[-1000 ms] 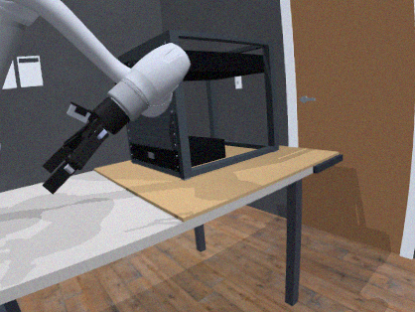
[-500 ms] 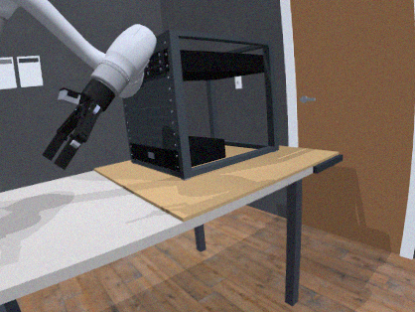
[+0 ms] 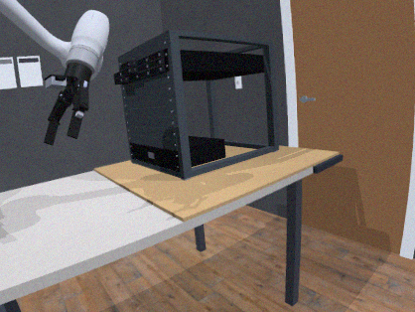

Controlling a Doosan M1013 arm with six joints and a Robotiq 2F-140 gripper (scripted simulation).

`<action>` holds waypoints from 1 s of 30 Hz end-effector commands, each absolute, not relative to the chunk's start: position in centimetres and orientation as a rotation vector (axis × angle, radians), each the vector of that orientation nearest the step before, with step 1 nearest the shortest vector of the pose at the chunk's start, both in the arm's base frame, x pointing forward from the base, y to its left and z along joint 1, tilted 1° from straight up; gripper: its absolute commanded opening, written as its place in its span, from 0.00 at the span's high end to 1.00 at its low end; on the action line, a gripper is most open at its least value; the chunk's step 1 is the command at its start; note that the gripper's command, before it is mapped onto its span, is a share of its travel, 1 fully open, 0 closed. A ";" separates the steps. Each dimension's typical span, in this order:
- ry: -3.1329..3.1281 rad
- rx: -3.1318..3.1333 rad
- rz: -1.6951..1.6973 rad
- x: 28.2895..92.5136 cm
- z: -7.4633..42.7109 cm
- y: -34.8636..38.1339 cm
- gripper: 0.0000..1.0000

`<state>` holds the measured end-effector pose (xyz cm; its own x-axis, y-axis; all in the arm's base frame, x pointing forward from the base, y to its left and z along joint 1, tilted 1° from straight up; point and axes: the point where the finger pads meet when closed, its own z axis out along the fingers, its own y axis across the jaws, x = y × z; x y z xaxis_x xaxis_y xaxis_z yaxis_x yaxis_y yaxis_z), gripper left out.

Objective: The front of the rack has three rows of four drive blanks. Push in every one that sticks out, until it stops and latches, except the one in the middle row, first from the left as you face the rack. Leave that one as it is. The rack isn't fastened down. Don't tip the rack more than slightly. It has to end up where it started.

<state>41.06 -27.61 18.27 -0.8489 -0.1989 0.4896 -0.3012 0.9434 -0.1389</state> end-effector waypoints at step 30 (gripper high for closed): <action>-2.947 1.305 1.253 51.1 29.4 -3.6 0.00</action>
